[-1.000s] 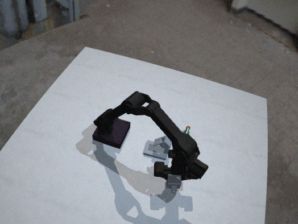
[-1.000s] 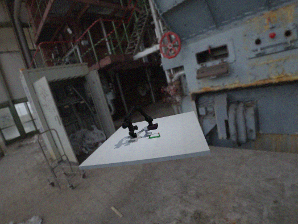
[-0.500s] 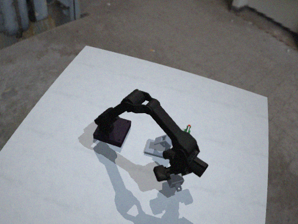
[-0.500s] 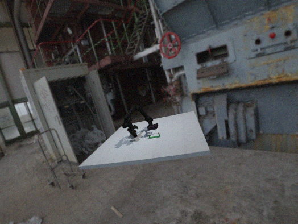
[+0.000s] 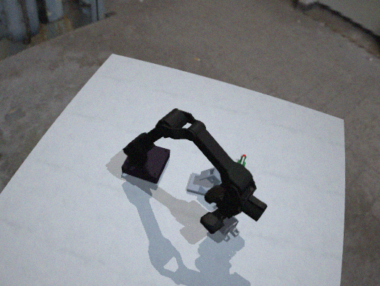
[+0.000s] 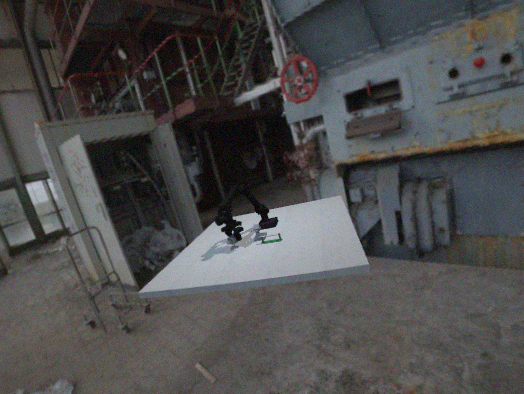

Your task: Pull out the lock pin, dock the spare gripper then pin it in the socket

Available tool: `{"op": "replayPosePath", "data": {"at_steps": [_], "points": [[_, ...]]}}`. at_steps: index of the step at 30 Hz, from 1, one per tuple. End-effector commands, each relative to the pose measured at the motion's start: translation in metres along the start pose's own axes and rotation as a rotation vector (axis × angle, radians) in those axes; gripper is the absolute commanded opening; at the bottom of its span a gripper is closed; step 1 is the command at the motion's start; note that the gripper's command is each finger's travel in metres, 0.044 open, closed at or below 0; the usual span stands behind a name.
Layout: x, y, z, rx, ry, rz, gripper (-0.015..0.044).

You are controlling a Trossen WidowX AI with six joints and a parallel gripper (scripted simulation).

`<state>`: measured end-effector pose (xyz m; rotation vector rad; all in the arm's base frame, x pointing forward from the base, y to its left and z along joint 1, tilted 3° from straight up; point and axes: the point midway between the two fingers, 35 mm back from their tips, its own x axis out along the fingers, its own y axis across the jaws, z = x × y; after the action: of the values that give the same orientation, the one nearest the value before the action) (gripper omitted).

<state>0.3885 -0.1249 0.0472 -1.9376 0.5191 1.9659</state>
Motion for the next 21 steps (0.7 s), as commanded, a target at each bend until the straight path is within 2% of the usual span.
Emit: {"op": "replayPosePath", "data": {"at_steps": [1, 9, 21], "points": [[-0.005, 0.001, -0.001, -0.091, 0.014, 0.001, 0.0], [-0.002, 0.001, 0.0, -0.127, 0.014, 0.002, 0.0], [0.028, 0.002, 0.001, -0.127, 0.014, 0.002, 0.0]]}}
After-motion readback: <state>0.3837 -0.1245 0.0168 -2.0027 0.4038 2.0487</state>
